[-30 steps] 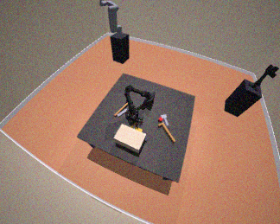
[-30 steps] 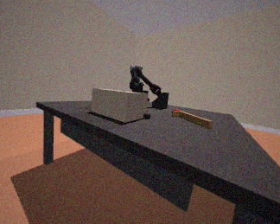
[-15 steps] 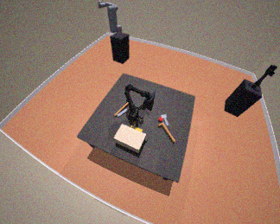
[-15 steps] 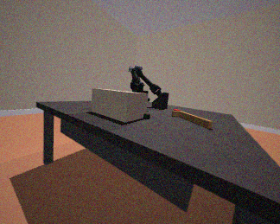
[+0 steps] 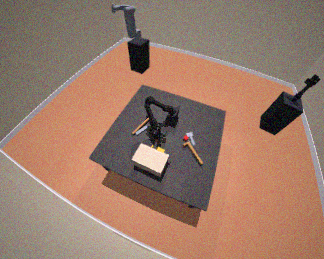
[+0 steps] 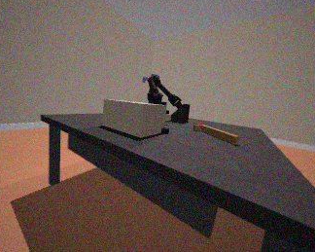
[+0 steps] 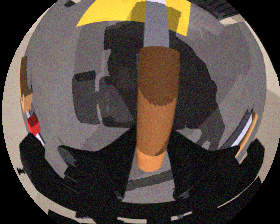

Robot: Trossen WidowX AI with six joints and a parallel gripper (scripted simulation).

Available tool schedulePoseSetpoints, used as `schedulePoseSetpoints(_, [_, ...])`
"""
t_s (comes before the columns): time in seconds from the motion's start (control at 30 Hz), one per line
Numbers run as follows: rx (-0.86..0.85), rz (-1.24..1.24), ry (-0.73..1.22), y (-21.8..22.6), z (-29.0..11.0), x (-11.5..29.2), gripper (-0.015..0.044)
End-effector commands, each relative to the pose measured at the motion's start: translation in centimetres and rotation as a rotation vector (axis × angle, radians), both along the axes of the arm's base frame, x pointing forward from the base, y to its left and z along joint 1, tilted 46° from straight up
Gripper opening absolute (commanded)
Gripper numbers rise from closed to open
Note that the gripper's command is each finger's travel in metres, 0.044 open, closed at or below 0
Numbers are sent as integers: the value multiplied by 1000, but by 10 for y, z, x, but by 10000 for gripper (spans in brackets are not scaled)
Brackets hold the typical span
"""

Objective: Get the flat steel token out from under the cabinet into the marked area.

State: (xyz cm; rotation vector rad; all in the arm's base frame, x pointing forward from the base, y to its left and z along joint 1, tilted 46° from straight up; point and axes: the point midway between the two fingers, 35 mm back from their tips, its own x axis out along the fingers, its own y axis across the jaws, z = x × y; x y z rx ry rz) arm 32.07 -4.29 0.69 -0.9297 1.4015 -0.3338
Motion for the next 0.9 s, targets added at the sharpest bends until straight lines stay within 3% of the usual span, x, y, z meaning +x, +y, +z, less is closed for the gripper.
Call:
schedulePoseSetpoints(0.0, [-2,-1,6,-4,0,-7,0])
schedulePoseSetpoints(0.87, [-2,-1,8,-15,4,-35,0])
